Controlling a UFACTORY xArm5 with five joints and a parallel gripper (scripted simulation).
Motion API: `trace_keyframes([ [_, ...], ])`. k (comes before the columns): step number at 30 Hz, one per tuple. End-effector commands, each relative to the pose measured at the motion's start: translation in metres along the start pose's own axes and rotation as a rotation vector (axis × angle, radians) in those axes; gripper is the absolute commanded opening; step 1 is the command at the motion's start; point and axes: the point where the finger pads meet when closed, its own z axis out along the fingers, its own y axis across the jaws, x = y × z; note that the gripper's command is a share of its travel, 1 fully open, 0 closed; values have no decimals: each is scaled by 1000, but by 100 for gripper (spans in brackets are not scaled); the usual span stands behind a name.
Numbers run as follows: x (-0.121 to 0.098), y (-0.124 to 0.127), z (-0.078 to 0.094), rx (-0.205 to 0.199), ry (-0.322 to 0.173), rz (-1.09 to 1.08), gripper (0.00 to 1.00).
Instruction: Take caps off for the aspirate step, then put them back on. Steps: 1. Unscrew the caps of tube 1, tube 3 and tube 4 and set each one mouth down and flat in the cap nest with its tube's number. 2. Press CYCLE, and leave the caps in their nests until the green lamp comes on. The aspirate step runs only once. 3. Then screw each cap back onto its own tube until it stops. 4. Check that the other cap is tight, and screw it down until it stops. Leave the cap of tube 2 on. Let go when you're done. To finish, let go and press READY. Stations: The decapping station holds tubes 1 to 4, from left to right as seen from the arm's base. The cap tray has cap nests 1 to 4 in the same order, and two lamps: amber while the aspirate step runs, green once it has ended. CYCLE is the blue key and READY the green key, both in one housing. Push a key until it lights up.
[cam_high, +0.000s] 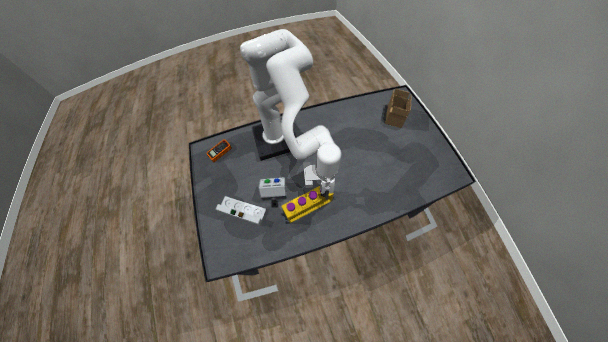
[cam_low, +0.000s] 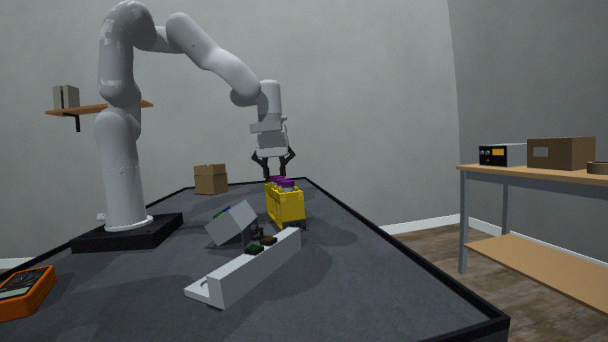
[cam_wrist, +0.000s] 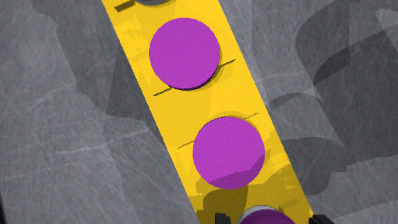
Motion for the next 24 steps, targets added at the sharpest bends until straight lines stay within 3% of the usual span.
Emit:
trace_keyframes([
  [1, -1, -1, -1, -1, -9, 279, 46],
  [3, -1, -1, -1, -2, -10, 362, 46],
  [12, -1, -1, -1, -2, -10, 362, 46],
  [13, -1, -1, -1, -2, -10, 362, 0],
  [24, -1, -1, -1, -2, -10, 362, 0],
])
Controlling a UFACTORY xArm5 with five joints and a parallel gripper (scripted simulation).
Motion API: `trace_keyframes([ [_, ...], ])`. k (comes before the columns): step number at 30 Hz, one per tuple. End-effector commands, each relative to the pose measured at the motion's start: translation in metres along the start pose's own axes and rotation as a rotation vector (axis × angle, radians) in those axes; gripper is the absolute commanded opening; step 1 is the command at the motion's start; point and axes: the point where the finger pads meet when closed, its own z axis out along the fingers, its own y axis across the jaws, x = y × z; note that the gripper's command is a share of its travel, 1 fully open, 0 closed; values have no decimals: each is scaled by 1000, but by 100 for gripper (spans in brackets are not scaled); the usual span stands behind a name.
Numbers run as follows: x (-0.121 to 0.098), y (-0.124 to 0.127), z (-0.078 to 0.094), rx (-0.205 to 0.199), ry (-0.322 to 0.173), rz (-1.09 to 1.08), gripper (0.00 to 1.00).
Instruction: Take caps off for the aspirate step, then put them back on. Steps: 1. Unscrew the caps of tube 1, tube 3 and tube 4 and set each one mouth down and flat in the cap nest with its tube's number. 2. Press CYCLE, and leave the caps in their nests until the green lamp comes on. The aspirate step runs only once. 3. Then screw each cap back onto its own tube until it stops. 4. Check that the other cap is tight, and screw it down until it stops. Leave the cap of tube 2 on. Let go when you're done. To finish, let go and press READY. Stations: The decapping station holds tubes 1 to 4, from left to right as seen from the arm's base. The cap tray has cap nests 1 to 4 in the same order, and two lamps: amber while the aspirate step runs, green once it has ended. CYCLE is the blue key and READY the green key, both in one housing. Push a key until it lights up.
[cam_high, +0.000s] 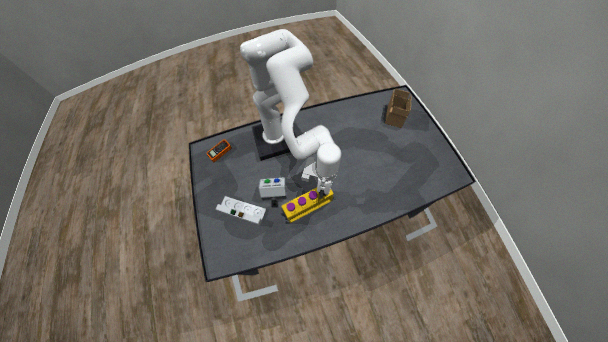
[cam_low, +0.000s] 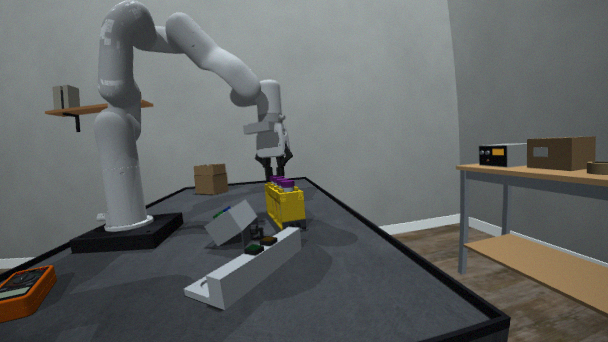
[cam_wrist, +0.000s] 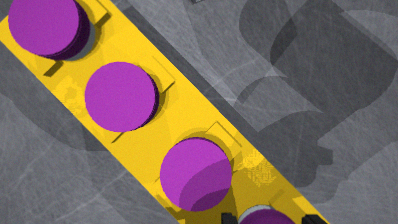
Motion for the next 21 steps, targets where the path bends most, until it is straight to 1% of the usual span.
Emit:
trace_keyframes([
  [1, -1, -1, -1, -5, -8, 0, 0],
  [3, -1, -1, -1, -5, -8, 0, 0],
  [17, -1, -1, -1, -2, -9, -700, 0],
  [19, -1, -1, -1, -2, -9, -700, 0],
  [21, -1, -1, -2, -1, -9, -800, 0],
])
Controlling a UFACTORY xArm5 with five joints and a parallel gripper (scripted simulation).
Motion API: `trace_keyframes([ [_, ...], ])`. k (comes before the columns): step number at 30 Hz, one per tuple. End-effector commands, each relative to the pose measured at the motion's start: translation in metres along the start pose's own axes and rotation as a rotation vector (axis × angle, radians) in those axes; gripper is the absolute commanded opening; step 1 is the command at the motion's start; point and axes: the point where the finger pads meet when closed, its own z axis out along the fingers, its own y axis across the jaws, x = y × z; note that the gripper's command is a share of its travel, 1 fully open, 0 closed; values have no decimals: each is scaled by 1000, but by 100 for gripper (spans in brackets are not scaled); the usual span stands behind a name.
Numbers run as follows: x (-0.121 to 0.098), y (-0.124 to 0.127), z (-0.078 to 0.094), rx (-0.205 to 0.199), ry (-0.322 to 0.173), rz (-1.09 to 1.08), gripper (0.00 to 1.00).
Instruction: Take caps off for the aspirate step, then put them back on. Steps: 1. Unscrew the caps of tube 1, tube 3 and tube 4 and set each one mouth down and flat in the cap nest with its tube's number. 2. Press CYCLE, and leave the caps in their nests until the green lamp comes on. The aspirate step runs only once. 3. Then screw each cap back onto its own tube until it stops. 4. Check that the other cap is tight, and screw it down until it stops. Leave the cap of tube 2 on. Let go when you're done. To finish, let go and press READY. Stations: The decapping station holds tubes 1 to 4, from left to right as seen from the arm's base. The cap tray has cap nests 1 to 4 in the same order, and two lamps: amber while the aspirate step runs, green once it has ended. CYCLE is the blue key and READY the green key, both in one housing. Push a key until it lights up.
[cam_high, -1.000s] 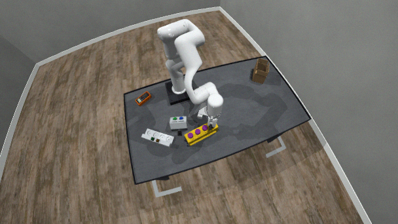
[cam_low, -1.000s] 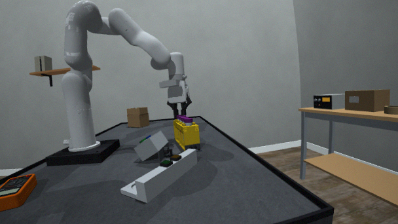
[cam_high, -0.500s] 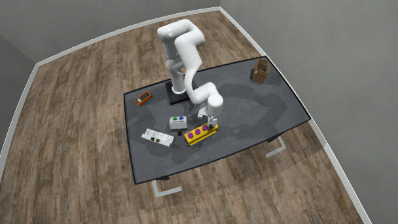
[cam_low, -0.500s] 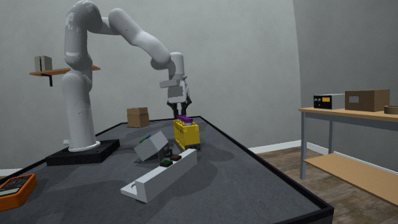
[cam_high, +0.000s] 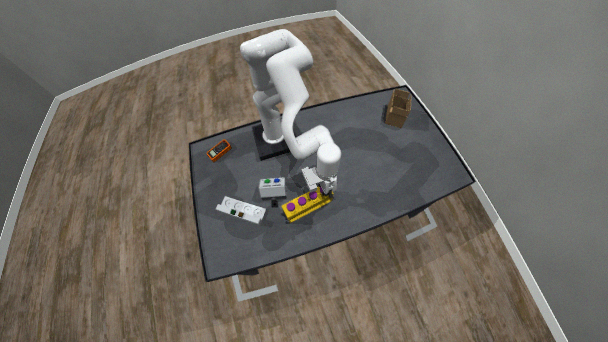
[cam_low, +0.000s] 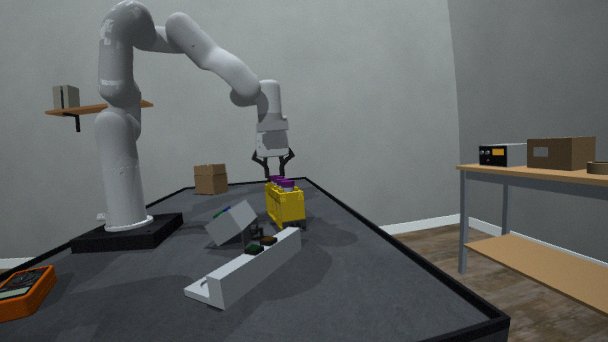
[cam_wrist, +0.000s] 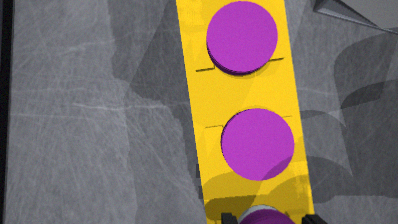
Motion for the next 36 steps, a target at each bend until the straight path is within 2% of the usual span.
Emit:
trace_keyframes([
  [1, 0, -1, -1, 1, -9, -210, 0],
  [13, 0, -1, -2, 4, -8, -810, 0],
  [15, 0, -1, -2, 4, -8, -810, 0],
  [18, 0, -1, -2, 4, -8, -931, 0],
  [23, 0, -1, -2, 4, -8, -931, 0],
  [24, 0, -1, -2, 4, -8, -931, 46],
  [36, 0, -1, -2, 4, -8, -931, 46],
])
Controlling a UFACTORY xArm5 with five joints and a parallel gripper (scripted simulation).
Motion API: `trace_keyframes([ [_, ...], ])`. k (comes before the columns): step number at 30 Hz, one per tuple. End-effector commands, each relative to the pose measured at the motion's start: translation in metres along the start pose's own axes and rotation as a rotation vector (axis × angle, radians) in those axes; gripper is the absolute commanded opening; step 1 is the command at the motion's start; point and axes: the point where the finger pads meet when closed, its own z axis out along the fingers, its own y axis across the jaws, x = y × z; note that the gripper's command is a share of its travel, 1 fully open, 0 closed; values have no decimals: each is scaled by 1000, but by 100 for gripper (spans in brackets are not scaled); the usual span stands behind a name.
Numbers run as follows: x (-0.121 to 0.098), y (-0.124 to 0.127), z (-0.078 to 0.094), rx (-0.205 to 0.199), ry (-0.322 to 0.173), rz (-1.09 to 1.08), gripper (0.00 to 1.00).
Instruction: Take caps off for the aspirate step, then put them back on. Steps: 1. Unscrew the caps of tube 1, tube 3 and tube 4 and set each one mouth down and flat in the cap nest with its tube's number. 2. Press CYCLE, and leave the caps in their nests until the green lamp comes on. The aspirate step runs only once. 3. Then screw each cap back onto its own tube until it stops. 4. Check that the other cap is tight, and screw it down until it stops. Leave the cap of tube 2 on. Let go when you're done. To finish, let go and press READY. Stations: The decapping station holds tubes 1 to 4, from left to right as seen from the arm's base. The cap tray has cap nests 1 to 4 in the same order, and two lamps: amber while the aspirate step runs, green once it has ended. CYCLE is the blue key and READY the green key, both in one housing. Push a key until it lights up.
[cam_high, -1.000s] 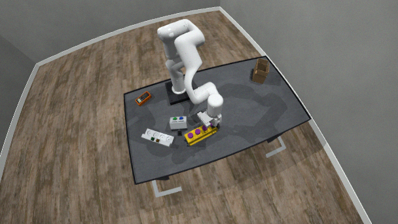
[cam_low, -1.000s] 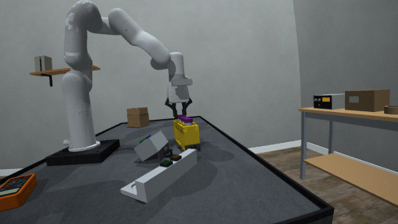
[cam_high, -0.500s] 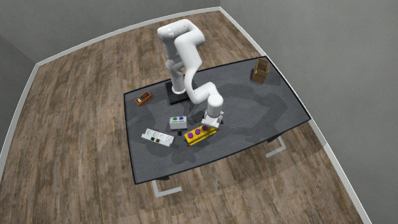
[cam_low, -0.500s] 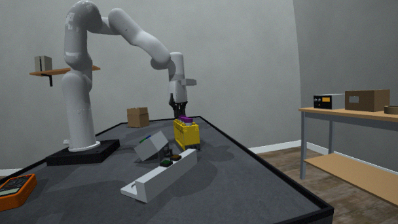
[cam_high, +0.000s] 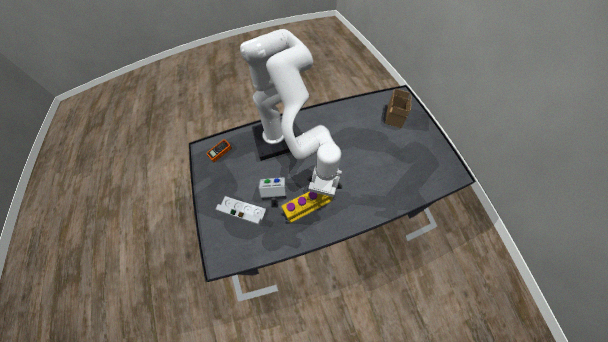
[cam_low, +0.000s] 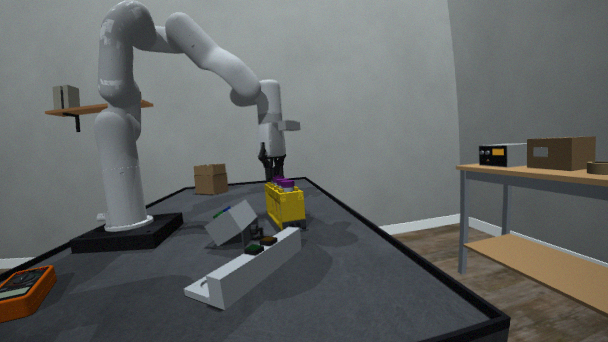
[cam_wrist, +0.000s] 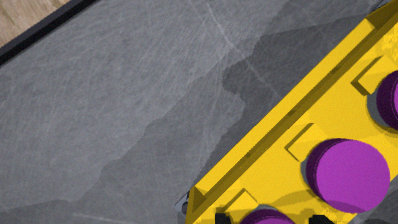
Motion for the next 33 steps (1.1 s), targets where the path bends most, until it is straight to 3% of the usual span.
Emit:
trace_keyframes([
  [1, 1, -1, -1, 8, -5, 83, 46],
  [4, 1, -1, -1, 7, -5, 305, 46],
  [11, 1, -1, -1, 6, -6, 631, 46],
  [13, 1, -1, -1, 6, -6, 631, 46],
  [15, 1, -1, -1, 6, -7, 814, 46],
  [28, 1, -1, -1, 3, -9, 1436, 46],
  [33, 1, -1, -1, 3, -10, 1571, 46],
])
